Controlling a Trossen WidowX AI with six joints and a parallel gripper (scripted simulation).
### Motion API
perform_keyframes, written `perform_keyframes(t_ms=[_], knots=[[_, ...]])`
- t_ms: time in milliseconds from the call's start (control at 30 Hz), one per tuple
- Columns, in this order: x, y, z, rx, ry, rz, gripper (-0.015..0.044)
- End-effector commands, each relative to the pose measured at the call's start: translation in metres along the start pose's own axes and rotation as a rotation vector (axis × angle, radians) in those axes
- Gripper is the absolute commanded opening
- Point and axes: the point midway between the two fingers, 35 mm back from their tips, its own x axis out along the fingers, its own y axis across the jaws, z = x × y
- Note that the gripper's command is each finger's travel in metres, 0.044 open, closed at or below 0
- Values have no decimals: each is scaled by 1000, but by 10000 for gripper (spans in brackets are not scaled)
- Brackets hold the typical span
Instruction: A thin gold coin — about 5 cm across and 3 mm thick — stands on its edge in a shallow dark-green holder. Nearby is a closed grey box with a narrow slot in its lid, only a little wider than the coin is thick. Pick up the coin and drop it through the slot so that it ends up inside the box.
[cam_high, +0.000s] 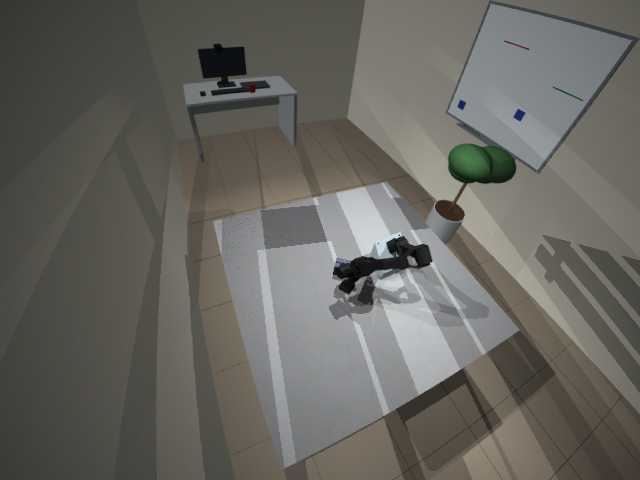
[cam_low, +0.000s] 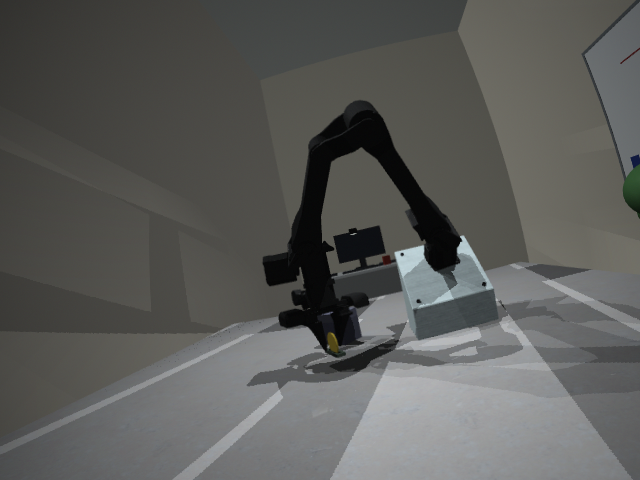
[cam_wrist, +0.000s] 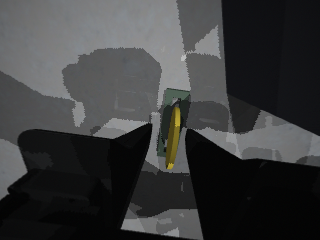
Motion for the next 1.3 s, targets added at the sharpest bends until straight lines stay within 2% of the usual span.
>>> perform_keyframes(t_ms=[0, 100, 133, 533, 1267], knots=[[4, -2, 0, 11, 6, -3, 82], [4, -2, 0, 11, 6, -3, 3], [4, -2, 0, 11, 6, -3, 0], [2, -2, 0, 11, 6, -3, 0], [-52, 1, 5, 11, -1, -6, 0]])
